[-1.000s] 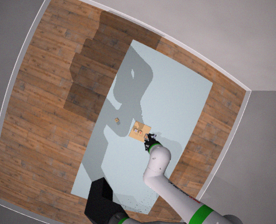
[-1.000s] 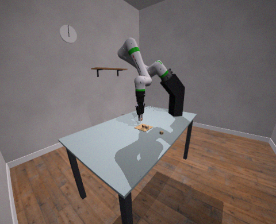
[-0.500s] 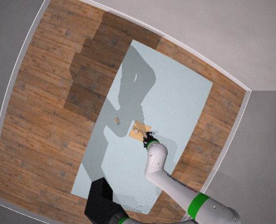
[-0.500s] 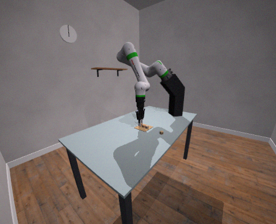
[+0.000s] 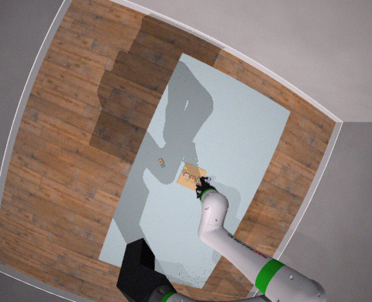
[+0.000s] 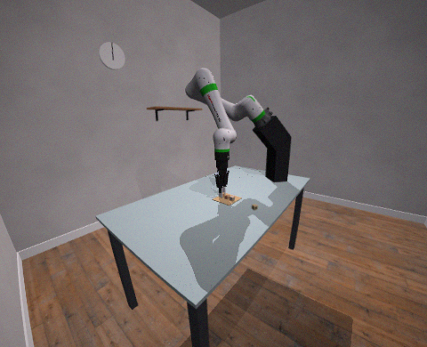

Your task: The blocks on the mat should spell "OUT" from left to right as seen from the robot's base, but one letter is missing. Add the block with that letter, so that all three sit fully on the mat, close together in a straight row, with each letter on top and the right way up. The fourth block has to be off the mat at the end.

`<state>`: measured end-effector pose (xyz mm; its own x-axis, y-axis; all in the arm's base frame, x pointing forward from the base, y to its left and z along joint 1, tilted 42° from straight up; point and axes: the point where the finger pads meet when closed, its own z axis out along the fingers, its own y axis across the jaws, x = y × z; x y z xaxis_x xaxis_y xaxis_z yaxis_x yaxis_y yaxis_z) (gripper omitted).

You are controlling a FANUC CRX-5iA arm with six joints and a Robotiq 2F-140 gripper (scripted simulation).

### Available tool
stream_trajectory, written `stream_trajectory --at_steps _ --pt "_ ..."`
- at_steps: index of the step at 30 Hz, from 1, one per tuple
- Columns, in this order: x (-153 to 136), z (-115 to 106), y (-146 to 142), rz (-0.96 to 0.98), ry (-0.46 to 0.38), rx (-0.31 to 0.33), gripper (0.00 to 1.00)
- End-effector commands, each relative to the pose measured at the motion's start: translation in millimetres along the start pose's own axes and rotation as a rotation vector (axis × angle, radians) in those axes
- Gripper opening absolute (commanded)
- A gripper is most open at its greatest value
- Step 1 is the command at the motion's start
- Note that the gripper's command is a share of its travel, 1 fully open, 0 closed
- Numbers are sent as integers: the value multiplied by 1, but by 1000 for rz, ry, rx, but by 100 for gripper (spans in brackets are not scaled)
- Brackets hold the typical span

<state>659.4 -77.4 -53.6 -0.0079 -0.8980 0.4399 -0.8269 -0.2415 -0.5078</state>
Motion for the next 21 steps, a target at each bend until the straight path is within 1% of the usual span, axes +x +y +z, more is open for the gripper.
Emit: stream_trajectory --at_steps 1,21 --pt "0 0 0 0 0 0 13" --pt "0 4 0 0 0 0 13"
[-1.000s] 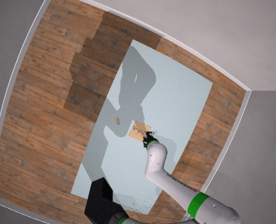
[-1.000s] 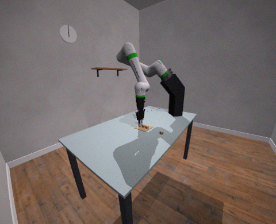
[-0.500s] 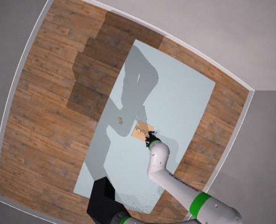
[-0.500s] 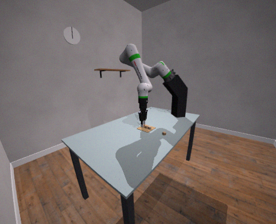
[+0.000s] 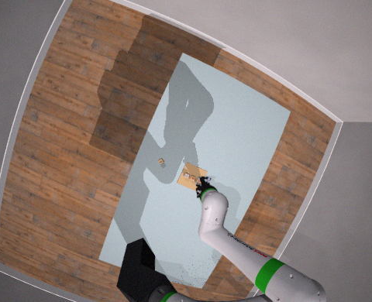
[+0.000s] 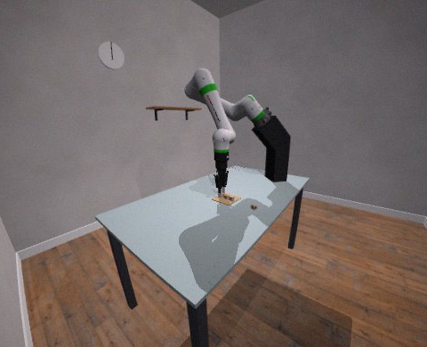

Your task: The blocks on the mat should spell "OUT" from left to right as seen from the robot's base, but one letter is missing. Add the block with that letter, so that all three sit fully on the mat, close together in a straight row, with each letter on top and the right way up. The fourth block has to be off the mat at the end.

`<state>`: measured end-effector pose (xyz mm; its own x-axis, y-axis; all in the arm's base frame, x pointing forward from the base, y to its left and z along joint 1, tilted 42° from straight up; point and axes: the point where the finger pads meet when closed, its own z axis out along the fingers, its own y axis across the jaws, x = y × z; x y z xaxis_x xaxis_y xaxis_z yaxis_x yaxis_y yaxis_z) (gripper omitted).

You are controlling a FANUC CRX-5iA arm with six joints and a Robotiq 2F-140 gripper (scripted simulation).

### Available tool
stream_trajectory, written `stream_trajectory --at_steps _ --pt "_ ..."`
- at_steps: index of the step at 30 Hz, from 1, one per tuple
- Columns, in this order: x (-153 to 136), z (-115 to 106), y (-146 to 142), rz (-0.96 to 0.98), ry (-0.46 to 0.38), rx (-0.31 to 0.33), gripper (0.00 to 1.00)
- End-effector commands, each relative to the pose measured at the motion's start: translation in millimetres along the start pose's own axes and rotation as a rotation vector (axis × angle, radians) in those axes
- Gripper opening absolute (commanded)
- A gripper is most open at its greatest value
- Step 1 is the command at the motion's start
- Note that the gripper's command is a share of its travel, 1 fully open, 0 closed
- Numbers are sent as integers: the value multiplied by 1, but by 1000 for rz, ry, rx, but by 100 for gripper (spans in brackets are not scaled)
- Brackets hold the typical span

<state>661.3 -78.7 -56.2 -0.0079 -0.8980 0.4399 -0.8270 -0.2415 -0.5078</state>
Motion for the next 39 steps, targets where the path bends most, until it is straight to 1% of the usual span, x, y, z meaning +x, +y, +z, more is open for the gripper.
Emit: stream_trajectory --at_steps 1,38,39 --pt "0 0 0 0 0 0 13" --pt "0 0 0 0 0 0 13" --pt "0 0 0 0 0 0 15"
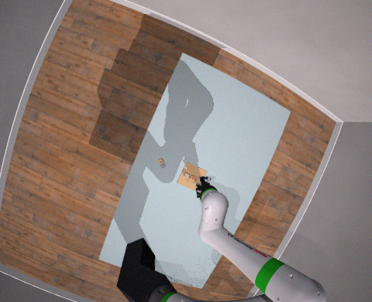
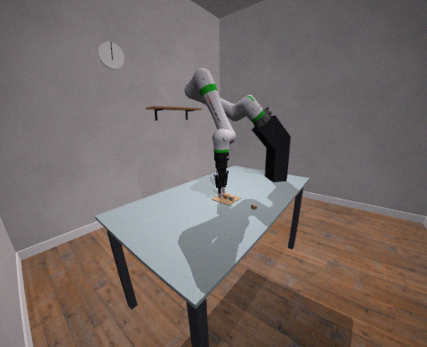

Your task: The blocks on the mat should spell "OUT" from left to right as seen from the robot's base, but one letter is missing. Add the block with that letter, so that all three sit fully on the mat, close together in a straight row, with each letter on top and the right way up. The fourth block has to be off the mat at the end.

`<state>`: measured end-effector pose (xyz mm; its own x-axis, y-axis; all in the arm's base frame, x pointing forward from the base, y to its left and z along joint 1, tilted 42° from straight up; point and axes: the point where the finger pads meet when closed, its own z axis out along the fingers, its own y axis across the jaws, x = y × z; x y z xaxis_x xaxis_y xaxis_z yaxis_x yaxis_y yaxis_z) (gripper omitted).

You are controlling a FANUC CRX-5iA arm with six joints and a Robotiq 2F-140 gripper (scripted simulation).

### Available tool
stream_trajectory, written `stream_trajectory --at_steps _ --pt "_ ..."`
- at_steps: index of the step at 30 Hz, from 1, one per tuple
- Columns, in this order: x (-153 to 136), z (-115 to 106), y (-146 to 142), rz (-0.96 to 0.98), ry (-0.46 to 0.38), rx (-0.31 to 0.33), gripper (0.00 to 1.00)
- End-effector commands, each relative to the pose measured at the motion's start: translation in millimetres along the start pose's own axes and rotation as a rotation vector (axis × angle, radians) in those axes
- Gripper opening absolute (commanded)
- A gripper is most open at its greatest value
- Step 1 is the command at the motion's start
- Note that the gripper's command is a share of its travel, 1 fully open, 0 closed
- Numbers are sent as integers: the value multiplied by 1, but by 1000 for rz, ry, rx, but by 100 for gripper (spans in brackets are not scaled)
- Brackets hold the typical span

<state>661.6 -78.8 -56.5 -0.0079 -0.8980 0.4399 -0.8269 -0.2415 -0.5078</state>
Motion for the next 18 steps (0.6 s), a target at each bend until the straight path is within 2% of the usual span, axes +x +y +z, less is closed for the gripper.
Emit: stream_trajectory --at_steps 1,4,14,18 --pt "0 0 0 0 0 0 15" --pt "0 0 0 0 0 0 15" --pt "0 0 0 0 0 0 25" --pt "0 0 0 0 0 0 25"
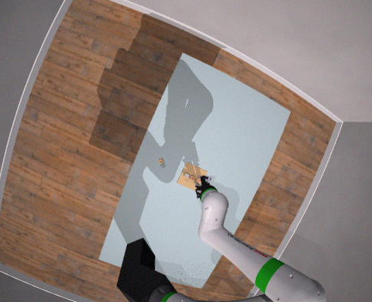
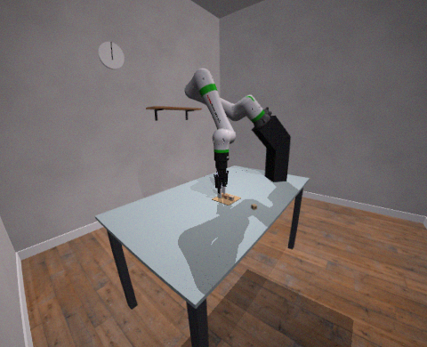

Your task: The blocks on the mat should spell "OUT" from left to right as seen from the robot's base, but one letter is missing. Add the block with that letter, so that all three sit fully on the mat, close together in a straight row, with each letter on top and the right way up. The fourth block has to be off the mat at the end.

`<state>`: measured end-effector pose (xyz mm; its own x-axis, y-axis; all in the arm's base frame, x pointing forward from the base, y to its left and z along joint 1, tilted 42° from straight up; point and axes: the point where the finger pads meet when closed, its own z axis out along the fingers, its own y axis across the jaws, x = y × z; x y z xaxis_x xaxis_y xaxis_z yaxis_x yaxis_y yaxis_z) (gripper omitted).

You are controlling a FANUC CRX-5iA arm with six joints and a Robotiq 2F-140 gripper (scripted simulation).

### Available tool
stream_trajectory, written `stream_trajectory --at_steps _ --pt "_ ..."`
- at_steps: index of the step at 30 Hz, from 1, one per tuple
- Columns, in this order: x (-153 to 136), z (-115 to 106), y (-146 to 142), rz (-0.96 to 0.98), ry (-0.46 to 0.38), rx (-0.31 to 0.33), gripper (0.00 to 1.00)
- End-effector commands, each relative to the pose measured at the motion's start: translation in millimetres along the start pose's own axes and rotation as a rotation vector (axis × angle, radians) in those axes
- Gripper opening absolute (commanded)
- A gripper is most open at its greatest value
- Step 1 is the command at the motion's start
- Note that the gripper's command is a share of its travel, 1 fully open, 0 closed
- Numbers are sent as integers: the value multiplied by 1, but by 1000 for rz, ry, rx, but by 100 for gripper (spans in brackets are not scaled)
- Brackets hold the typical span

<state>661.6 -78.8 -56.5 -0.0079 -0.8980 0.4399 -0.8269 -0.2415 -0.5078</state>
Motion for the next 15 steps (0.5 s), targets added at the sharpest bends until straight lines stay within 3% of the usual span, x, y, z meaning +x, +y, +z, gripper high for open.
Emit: stream_trajectory --at_steps 1,10,15 --pt "0 0 0 0 0 0 25" --pt "0 -2 0 0 0 0 25" --pt "0 -18 0 0 0 0 25"
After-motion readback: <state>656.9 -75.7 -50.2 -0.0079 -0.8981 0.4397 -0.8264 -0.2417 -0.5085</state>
